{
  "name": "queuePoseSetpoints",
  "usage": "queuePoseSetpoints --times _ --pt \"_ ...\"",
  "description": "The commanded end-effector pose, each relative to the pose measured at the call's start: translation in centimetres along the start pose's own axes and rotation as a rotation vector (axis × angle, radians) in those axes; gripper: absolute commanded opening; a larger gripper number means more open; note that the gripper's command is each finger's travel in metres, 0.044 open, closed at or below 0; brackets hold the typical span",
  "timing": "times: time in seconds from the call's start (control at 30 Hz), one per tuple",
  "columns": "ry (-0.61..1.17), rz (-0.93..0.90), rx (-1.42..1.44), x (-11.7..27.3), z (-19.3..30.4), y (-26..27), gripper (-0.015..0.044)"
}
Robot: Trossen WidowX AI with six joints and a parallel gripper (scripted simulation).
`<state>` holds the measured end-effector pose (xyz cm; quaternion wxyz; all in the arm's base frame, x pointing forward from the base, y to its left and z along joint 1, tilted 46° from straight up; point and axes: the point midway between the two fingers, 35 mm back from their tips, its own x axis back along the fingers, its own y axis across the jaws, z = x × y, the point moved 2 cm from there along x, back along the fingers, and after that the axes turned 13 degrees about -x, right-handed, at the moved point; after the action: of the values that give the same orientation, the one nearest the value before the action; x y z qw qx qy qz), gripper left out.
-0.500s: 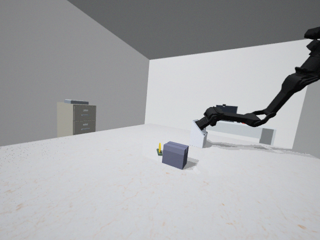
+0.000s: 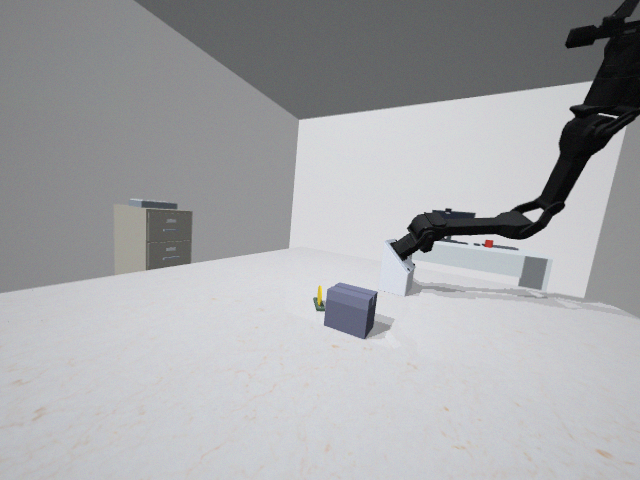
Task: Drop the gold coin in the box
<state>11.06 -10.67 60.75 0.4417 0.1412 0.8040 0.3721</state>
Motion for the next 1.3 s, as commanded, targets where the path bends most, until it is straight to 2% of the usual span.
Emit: queuePoseSetpoints --times 0.0,0.27,0.47,0.63,0.97,1.27 --pt "0.132 0.129 0.119 -2.8 3.5 -5.3 0.0161" --pt "0.441 0.336 0.346 -5.3 10.8 -16.1 0.0161" --pt "0.618 0.411 0.451 -5.1 14.3 -21.5 0.0161" --pt "0.883 0.465 0.595 -3.7 18.7 -27.8 0.0161" --pt "1.511 0.409 0.772 3.7 27.0 -39.5 0.0161" --pt "2.06 0.128 0.711 14.0 32.2 -46.4 0.0161"
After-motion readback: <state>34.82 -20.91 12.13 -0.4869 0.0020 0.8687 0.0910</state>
